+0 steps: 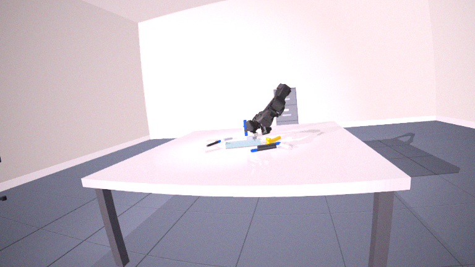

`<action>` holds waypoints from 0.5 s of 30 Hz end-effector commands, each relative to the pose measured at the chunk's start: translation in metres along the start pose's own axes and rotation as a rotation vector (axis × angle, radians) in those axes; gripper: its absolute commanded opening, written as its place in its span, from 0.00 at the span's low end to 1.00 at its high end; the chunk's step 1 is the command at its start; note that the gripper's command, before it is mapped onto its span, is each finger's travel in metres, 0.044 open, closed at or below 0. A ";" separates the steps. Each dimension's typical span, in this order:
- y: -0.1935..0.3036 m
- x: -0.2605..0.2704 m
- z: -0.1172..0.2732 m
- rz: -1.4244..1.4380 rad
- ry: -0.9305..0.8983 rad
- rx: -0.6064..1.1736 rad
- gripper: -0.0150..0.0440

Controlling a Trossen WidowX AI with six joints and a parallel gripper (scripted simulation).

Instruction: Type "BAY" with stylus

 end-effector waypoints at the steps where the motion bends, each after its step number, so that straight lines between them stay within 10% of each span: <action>1: -0.002 0.000 -0.002 -0.005 -0.001 -0.003 0.39; 15: -0.007 0.001 -0.004 -0.005 -0.001 -0.003 0.39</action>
Point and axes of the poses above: the point midway between the two fingers, 35 mm back from their tips, its own z axis back along the fingers, its own x axis across the jaws, y = z × x, the point moved 5 cm from there along z, back along the fingers, and after that the axes turned 13 degrees about -z, right-handed, at the moved point
